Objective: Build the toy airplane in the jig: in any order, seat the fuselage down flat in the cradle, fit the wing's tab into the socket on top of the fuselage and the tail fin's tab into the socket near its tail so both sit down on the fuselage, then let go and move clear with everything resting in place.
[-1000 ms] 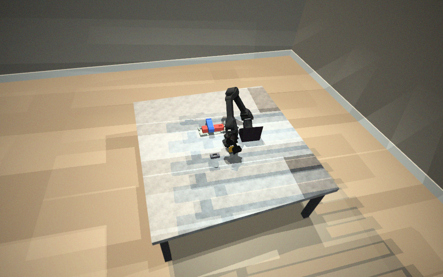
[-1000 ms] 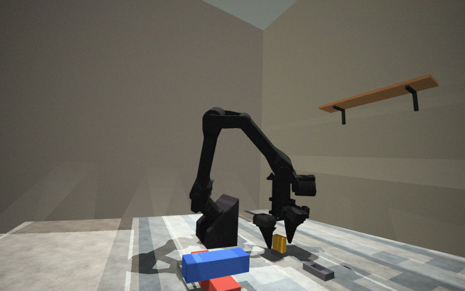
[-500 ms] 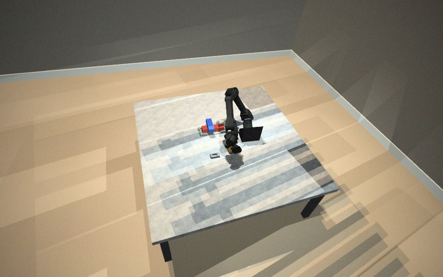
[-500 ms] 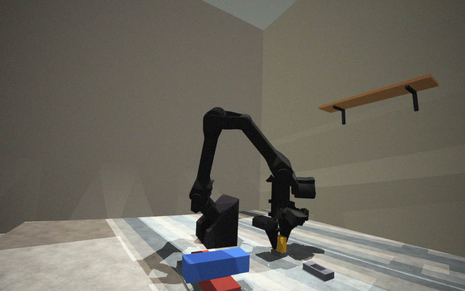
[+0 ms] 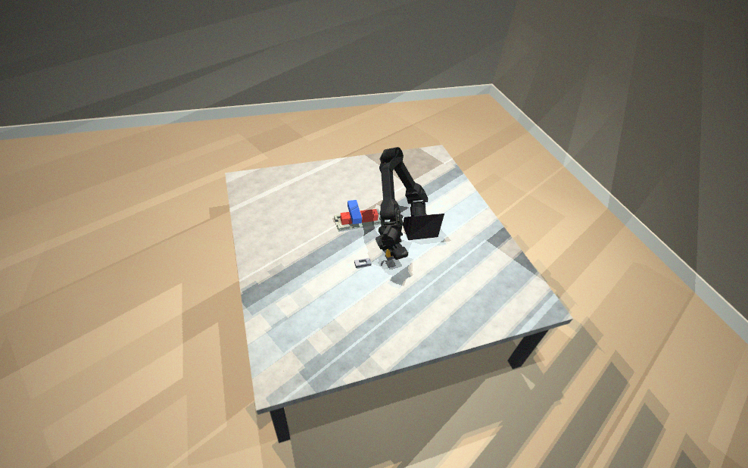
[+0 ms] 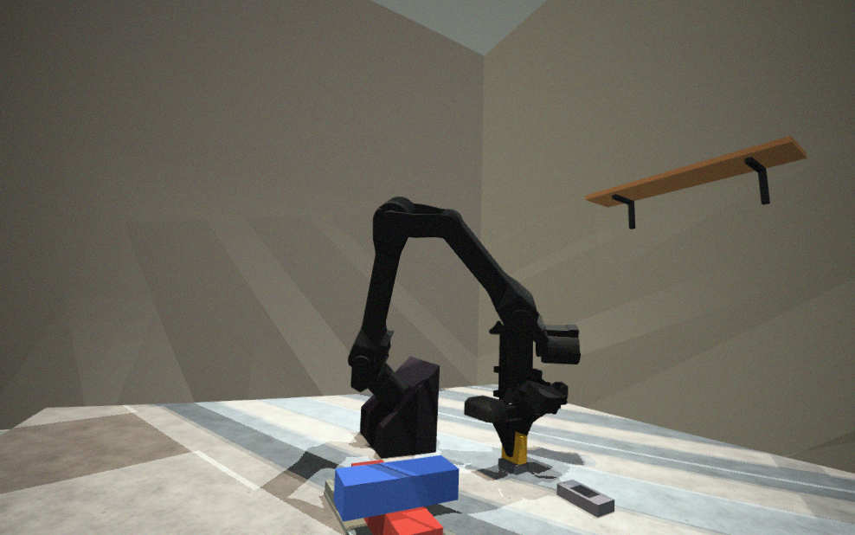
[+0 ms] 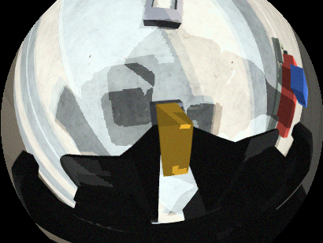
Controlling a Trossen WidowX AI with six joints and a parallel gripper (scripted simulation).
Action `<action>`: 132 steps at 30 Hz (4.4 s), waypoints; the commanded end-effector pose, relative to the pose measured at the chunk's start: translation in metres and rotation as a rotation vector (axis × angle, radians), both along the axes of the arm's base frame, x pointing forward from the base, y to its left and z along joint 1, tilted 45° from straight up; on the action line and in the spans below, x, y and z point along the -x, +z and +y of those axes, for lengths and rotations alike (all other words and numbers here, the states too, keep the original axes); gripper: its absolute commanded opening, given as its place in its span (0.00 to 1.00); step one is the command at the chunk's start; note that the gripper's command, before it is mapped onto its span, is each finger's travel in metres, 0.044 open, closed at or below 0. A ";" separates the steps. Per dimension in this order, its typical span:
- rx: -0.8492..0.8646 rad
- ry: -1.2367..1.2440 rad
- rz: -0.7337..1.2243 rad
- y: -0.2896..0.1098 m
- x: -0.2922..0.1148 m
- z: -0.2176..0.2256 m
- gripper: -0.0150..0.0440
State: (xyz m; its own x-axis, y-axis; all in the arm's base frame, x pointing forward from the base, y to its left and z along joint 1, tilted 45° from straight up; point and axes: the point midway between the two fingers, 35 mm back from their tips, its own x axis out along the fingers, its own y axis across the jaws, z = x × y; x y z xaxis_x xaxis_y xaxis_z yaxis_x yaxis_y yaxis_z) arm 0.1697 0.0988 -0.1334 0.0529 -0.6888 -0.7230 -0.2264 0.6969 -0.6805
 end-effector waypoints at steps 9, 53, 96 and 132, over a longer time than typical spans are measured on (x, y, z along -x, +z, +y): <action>-0.041 0.033 -0.017 0.013 -0.008 0.026 0.25; -0.015 -0.007 -0.004 0.104 -0.003 0.083 0.25; -0.056 -0.050 -0.042 0.181 -0.052 -0.020 0.25; 0.003 -0.118 -0.112 0.233 -0.041 -0.122 0.25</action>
State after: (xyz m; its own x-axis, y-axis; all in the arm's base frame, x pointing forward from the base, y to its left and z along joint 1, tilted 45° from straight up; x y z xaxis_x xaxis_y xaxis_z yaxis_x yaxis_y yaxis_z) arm 0.2146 -0.0155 0.0959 0.0543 -0.6893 -0.7224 -0.0653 0.7195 -0.6914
